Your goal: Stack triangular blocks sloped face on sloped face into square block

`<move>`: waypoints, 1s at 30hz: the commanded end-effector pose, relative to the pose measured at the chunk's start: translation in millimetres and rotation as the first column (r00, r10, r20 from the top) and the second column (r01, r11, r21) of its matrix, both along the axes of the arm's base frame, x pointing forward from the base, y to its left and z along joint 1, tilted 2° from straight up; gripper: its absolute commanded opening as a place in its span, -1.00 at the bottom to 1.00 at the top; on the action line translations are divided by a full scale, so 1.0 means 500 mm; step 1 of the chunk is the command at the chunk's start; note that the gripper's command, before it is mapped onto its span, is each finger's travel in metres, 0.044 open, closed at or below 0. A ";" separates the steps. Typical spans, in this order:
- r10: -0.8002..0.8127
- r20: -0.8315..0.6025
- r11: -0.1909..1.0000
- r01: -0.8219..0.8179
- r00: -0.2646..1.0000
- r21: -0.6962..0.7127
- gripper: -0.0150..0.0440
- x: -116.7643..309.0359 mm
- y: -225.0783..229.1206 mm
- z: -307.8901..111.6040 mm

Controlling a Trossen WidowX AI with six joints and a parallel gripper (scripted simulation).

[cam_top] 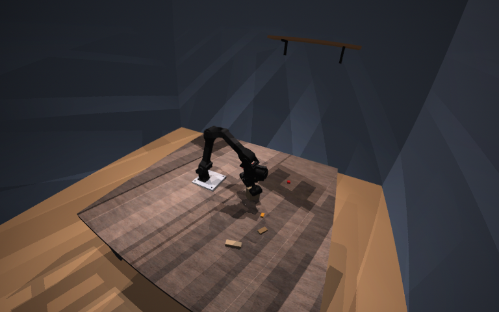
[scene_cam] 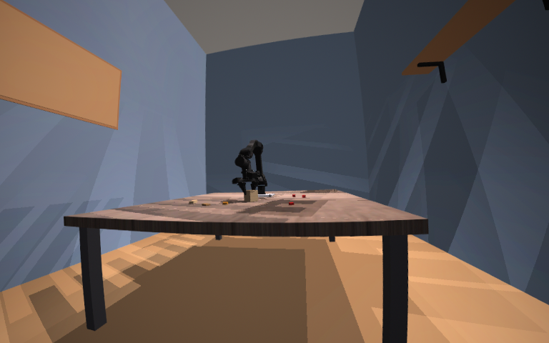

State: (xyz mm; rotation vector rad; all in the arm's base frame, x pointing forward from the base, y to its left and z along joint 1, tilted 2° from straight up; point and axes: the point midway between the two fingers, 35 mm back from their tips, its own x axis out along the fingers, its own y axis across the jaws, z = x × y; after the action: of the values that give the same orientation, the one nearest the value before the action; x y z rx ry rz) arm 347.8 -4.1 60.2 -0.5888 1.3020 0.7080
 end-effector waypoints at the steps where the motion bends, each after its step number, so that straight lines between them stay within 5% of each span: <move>1: 0.000 0.000 1.000 0.000 1.000 0.000 -0.49 0.000 0.000 0.000; 9: -0.004 0.001 1.000 0.004 1.000 -0.004 -0.49 0.001 -0.001 -0.001; 25: 0.000 0.000 1.000 0.000 1.000 0.000 0.93 0.000 0.000 0.000; 30: 0.000 0.000 1.000 0.000 1.000 0.000 1.00 0.000 0.000 0.000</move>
State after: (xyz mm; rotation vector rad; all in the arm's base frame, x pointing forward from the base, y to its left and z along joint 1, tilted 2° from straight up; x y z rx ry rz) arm 347.8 -4.1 60.1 -0.5887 1.3024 0.7080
